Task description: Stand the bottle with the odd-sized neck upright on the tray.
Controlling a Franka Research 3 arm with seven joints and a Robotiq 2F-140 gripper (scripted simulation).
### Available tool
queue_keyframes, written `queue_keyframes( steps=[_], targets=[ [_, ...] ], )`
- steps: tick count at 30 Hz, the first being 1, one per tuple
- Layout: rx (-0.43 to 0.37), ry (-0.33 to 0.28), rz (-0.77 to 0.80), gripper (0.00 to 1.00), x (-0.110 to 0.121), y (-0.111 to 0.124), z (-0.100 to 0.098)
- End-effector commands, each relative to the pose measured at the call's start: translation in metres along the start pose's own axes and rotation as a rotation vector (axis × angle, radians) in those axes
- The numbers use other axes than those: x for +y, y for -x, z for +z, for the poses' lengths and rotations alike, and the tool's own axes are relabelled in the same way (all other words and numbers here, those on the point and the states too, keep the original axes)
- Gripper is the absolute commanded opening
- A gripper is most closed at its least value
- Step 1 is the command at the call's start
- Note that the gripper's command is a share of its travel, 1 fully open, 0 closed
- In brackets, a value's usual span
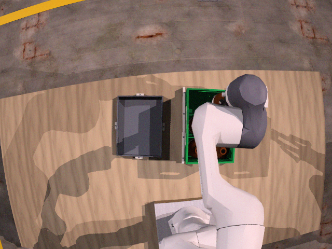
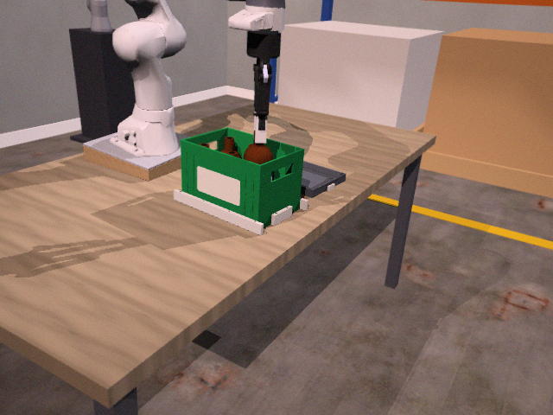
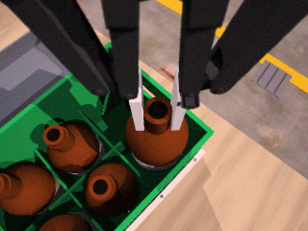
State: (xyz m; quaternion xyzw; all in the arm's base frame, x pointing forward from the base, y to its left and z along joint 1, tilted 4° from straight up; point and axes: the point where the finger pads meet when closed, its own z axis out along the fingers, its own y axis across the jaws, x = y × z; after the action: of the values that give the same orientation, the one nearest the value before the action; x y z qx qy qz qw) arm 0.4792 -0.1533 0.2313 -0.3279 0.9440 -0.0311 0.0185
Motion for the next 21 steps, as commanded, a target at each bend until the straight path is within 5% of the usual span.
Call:
queue_keyframes(
  steps=[1,21],
  targets=[
    [0.002,-0.003,0.004,0.10,-0.0009,-0.0004,-0.0047],
    [0.002,-0.003,0.004,0.10,-0.0011,-0.0003,-0.0069]
  ],
)
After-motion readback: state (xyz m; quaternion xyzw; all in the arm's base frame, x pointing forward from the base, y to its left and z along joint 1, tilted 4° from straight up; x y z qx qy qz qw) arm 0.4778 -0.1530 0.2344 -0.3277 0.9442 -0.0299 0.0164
